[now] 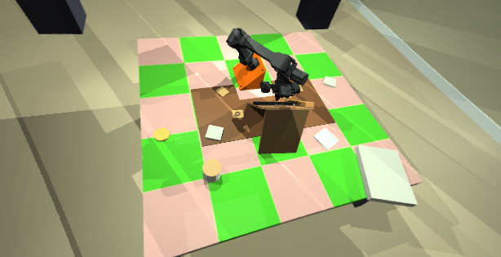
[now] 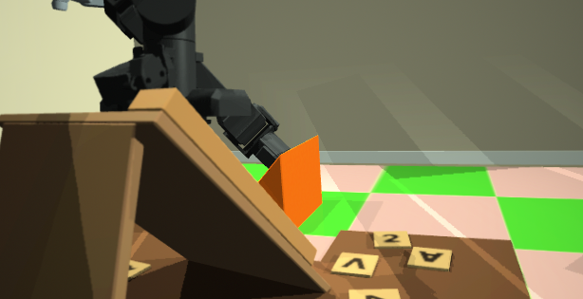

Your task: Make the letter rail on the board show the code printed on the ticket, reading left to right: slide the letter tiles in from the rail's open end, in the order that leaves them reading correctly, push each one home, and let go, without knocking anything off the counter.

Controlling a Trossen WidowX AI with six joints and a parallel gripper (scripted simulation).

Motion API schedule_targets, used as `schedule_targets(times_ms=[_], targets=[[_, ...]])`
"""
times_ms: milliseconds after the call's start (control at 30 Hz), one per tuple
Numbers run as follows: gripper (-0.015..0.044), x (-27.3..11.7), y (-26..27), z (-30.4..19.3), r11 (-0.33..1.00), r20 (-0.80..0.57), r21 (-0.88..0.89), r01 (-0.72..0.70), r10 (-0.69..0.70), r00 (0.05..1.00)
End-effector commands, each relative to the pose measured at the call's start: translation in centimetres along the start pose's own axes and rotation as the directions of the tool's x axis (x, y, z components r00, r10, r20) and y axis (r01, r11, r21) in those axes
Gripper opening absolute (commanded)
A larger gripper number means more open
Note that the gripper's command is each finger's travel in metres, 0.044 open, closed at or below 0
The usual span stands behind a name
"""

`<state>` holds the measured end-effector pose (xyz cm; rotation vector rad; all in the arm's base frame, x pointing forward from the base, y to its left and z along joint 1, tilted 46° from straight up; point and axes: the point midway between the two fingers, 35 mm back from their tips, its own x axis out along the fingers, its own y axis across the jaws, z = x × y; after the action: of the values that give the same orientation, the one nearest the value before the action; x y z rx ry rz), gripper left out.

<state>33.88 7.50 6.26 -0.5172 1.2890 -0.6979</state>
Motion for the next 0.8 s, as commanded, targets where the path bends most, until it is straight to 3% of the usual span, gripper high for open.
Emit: schedule_targets(times_ms=[0,767], targets=[[0.0,0.3,0.01,0.15,1.0,0.0,-0.006,0.004,-0.004,1.0],[0.0,1.19,0.01,0.86,1.0,0.0,-0.005,0.004,-0.004,1.0]])
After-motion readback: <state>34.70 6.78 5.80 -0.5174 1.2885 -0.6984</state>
